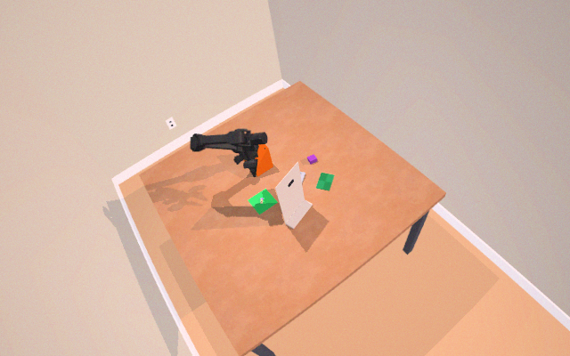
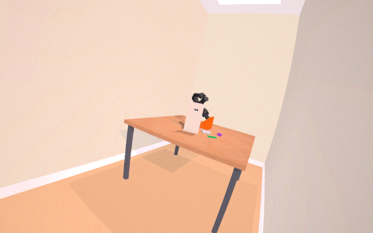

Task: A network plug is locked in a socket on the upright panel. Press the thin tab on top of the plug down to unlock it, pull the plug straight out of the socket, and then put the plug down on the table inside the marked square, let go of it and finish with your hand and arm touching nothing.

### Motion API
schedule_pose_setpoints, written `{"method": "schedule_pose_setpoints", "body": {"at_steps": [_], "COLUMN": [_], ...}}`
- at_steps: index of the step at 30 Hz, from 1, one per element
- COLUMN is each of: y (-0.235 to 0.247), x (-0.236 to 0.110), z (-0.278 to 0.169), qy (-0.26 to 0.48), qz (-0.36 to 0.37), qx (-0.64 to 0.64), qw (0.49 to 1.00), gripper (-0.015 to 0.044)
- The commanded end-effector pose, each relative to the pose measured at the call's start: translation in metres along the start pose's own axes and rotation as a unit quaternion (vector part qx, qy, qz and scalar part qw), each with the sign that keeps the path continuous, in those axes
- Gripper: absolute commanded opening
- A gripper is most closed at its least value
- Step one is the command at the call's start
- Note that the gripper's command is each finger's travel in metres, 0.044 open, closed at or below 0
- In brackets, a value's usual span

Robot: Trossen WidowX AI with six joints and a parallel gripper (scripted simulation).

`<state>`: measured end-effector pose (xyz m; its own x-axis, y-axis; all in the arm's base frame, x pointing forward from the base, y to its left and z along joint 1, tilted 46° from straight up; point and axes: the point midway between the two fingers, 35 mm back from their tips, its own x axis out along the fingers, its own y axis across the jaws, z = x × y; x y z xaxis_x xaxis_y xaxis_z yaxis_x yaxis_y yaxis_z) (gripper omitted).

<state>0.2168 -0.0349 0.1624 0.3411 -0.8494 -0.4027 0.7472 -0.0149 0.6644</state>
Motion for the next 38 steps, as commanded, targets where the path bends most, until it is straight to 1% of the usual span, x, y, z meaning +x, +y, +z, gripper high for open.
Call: {"method": "schedule_pose_setpoints", "body": {"at_steps": [1,4,15,38], "y": [0.0079,0.0104,0.0104,0.0104], "x": [-0.0100,-0.0137,-0.0137,-0.0137], "z": [0.0021,0.0030,0.0030,0.0030], "qy": [-0.003,-0.004,-0.004,-0.004], "qz": [0.008,0.010,0.010,0.010], "qx": [0.003,0.003,0.003,0.003], "qw": [1.000,1.000,1.000,1.000], "gripper": [0.0156,0.0156,0.0440,0.0440]}}
